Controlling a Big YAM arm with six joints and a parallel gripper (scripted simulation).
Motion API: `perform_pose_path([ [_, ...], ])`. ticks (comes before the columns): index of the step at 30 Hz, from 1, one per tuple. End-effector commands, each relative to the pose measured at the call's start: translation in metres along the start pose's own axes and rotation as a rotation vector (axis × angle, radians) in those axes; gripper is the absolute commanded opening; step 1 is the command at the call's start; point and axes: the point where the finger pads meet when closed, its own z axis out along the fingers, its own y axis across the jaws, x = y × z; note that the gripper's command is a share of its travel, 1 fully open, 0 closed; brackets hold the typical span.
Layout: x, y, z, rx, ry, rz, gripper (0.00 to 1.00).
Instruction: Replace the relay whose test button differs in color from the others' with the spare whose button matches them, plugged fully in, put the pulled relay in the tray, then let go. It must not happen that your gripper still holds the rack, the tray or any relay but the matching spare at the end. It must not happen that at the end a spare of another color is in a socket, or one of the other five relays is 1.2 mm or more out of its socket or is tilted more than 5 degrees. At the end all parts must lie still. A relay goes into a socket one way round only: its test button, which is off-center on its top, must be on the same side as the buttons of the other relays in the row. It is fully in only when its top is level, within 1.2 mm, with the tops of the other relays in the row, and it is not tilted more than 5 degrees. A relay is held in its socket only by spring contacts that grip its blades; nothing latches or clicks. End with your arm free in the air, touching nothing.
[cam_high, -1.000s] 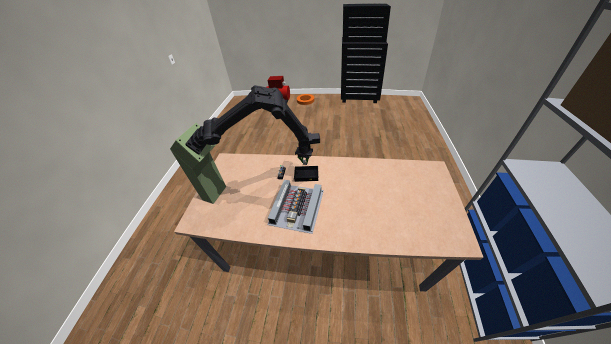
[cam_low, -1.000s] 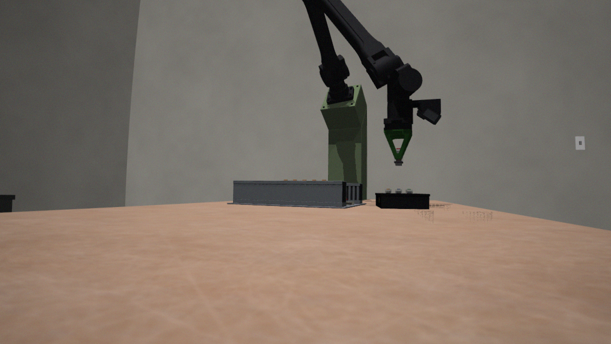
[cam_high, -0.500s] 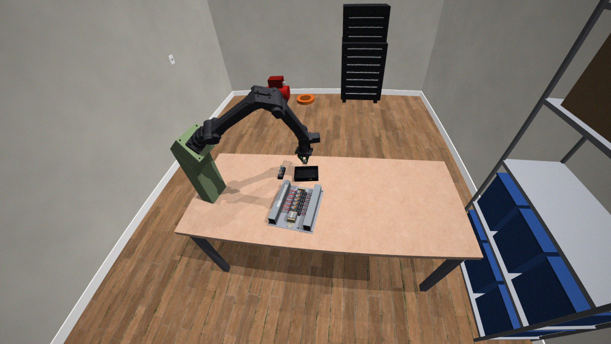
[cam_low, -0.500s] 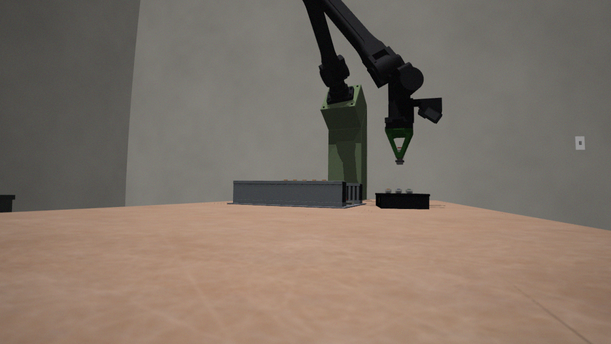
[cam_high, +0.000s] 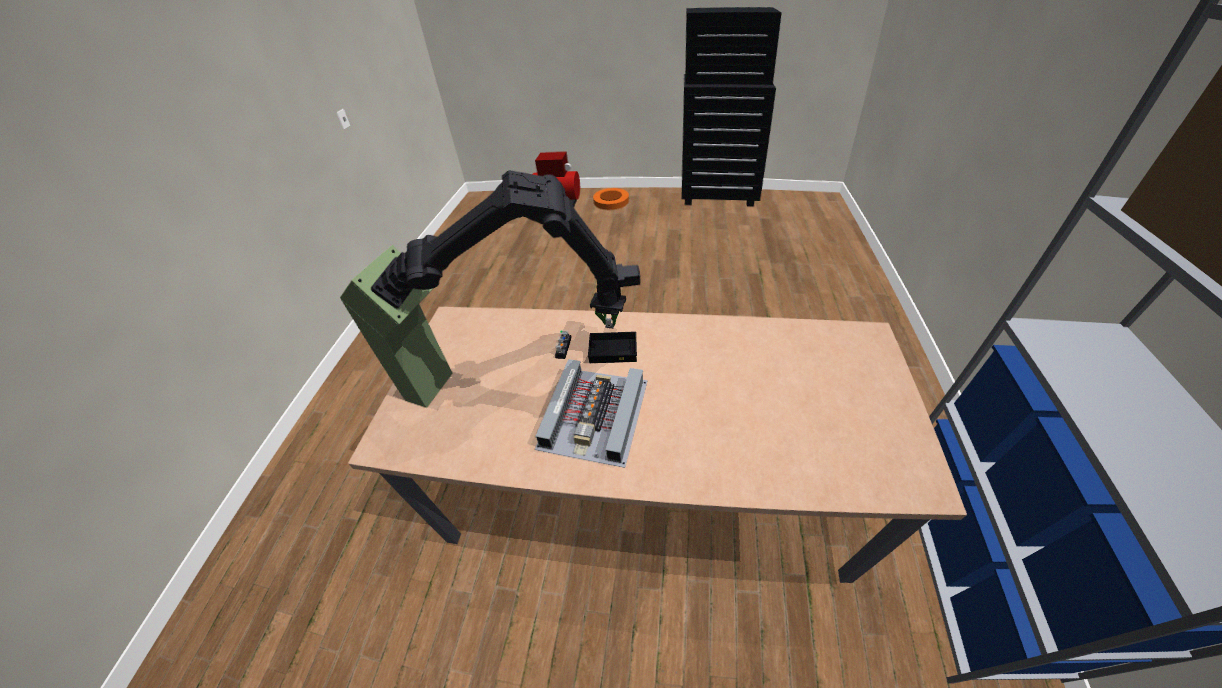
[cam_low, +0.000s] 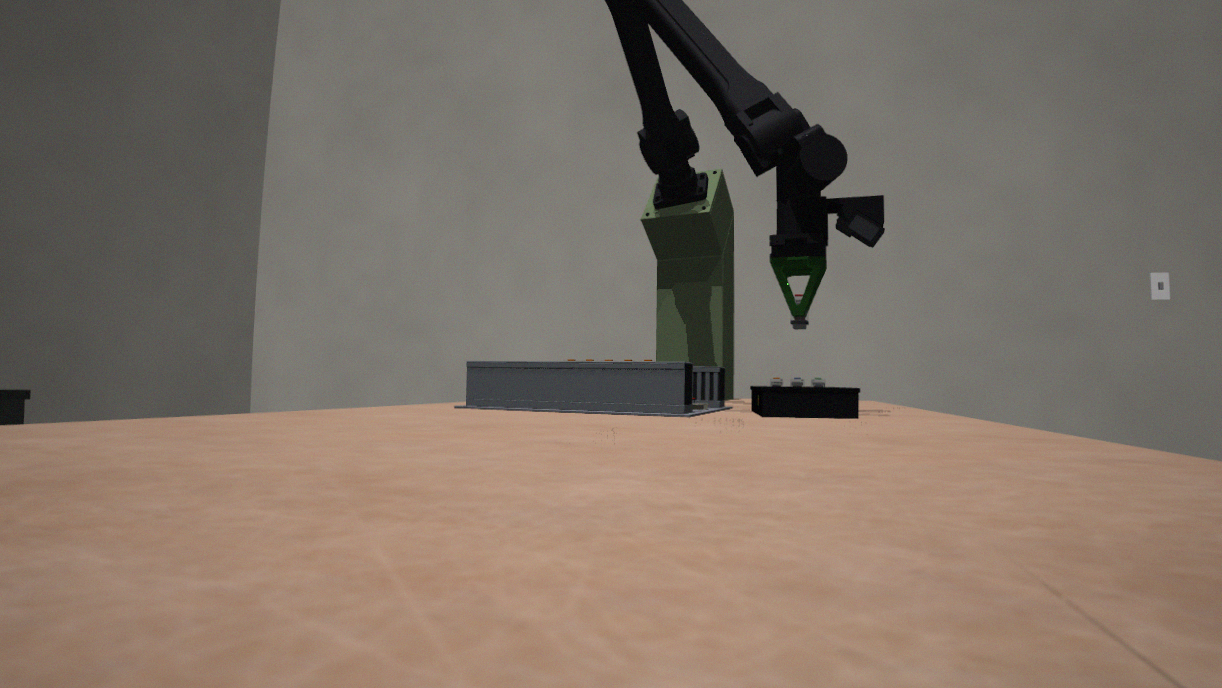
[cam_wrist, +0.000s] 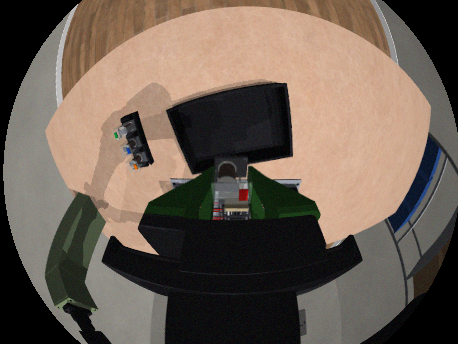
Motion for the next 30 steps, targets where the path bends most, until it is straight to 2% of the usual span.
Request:
perform_pose_path([
  [1,-0.016,-0.023,-0.026,0.047,-0.039,0.014,0.00],
  [20,-0.017,-0.024,-0.024,0.050,-0.041,0.014,0.00],
  [30,-0.010,-0.017,0.002,0.033,-0.021,0.008,0.00],
])
